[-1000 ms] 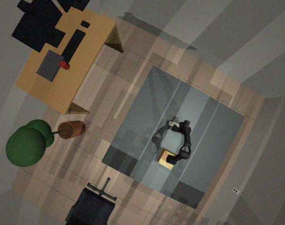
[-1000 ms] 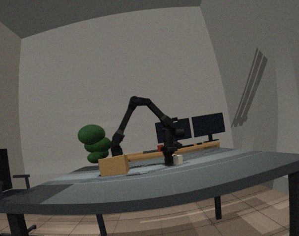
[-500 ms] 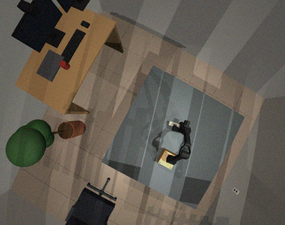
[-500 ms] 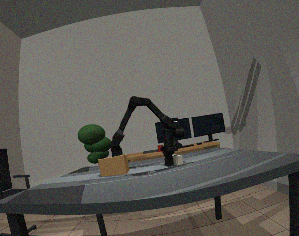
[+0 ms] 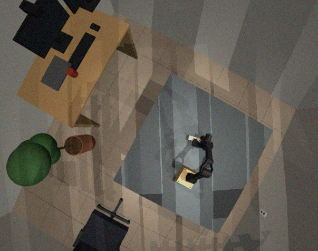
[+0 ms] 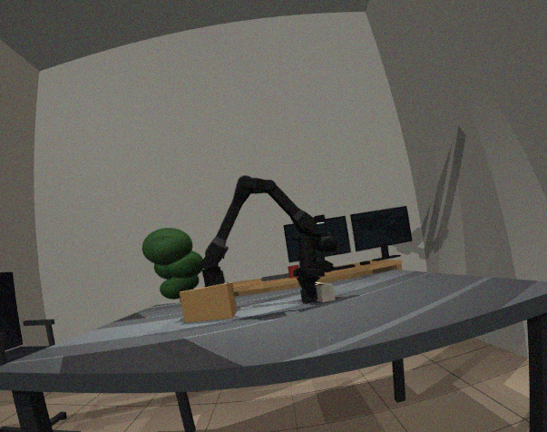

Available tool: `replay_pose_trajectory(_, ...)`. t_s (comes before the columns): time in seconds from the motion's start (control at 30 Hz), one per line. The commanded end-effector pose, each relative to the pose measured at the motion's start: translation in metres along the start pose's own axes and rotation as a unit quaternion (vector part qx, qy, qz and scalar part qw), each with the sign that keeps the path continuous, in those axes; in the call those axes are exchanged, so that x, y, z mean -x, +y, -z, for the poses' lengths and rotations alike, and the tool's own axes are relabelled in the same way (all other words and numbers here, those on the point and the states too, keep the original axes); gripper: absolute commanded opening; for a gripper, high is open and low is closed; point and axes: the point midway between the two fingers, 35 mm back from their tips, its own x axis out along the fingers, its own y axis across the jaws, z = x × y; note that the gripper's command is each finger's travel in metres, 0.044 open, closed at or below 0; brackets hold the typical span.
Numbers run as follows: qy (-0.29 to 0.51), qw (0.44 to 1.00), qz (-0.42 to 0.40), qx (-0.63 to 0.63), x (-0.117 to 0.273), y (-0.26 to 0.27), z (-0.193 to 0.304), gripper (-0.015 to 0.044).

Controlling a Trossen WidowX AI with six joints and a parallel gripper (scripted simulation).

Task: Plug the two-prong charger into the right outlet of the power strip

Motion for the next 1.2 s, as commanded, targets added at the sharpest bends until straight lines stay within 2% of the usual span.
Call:
replay_pose_trajectory(0.0, -0.001, 1.0, 0.0, 0.0, 0.0005, -0.0001, -0.0008, 0.0)
replay_pose_trajectory(0.13, -0.001, 1.0, 0.0, 0.0, 0.0005, -0.0001, -0.0008, 0.0)
replay_pose_trajectory(0.7, -0.001, 1.0, 0.0, 0.0, 0.0005, -0.0001, -0.0007, 0.044)
replay_pose_trajectory(1.17, -0.006, 1.0, 0.0, 0.0, 0.0, -0.0001, 0.0023, 0.044)
